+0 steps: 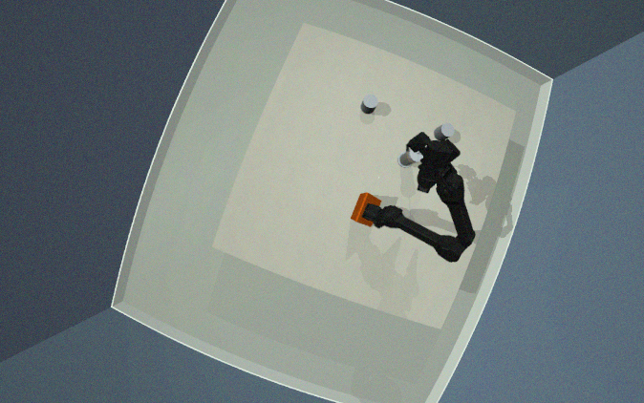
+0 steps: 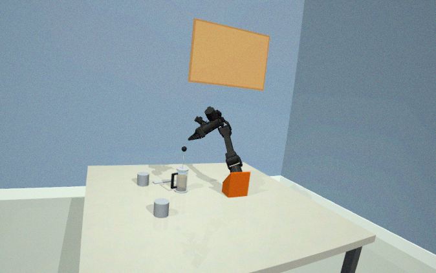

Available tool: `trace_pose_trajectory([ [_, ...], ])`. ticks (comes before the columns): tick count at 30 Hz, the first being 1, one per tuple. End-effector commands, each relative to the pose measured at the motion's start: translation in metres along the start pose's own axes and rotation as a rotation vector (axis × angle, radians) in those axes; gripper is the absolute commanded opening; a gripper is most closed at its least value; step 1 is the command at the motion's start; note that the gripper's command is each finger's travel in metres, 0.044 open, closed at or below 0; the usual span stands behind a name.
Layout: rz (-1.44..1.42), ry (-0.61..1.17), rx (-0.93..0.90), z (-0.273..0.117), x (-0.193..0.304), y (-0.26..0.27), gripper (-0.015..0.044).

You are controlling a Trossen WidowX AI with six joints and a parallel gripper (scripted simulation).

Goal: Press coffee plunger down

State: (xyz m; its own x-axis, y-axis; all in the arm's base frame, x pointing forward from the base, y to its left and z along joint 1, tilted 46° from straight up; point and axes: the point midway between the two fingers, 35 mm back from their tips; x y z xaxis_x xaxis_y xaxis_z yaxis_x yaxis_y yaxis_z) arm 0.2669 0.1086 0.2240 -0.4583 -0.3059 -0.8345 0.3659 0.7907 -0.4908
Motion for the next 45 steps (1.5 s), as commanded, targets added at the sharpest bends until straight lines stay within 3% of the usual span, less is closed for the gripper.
trace_pose_trajectory([
  [1,-0.136,-0.108,0.021,-0.02,-0.01,0.005,0.044],
  [13,-0.136,-0.107,0.02,0.016,0.036,-0.007,0.044],
  [45,-0.134,-0.109,0.022,0.055,0.033,-0.009,0.044],
])
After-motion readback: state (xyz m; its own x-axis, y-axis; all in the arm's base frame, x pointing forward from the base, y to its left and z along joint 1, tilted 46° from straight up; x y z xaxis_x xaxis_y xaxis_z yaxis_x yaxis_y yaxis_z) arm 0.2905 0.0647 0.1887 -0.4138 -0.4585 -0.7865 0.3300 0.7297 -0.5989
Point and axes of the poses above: the point midway between the two fingers, 35 mm back from their tips, its own z axis out along the fingers, its own y axis across the jaws, x = y × z, and after that the axes turned 5 degrees about z, right-handed
